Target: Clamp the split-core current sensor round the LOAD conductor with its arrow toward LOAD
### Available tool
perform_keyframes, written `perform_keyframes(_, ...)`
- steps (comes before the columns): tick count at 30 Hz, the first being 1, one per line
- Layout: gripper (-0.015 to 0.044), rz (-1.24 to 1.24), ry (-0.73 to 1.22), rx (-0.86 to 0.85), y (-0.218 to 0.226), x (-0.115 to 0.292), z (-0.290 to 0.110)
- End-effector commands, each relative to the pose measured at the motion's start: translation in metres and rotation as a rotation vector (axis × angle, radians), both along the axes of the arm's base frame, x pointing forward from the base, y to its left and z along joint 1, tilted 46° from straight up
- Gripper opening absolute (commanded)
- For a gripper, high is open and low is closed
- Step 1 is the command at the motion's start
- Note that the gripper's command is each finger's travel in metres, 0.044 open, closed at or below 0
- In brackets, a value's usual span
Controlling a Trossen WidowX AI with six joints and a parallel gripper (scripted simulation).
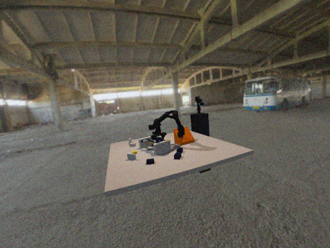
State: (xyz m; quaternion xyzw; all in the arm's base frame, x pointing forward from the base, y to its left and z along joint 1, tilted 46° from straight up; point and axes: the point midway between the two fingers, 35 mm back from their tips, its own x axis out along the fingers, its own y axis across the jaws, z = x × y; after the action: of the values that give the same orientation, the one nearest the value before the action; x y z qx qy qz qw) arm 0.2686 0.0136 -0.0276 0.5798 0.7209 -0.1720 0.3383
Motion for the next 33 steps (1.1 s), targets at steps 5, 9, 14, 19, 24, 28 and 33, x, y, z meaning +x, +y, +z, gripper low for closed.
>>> perform_keyframes(5, 0.0, -0.01, -0.013, -0.023, -0.009, 0.0028, -0.0016)
perform_keyframes(9, 0.0, -0.01, -0.013, -0.023, -0.009, 0.0028, -0.0016)
perform_keyframes(14, 0.0, 0.0, 0.0, 0.0, -0.0001, 0.0, 0.0)
perform_keyframes(19, 0.0, 0.0, 0.0, 0.0, -0.0001, 0.0, 0.0)
perform_keyframes(24, 0.0, 0.0, 0.0, 0.0, -0.0001, 0.0, 0.0)
perform_keyframes(28, 0.0, 0.0, 0.0, 0.0, -0.0001, 0.0, 0.0)
perform_keyframes(33, 0.0, 0.0, 0.0, 0.0, -0.0001, 0.0, 0.0)
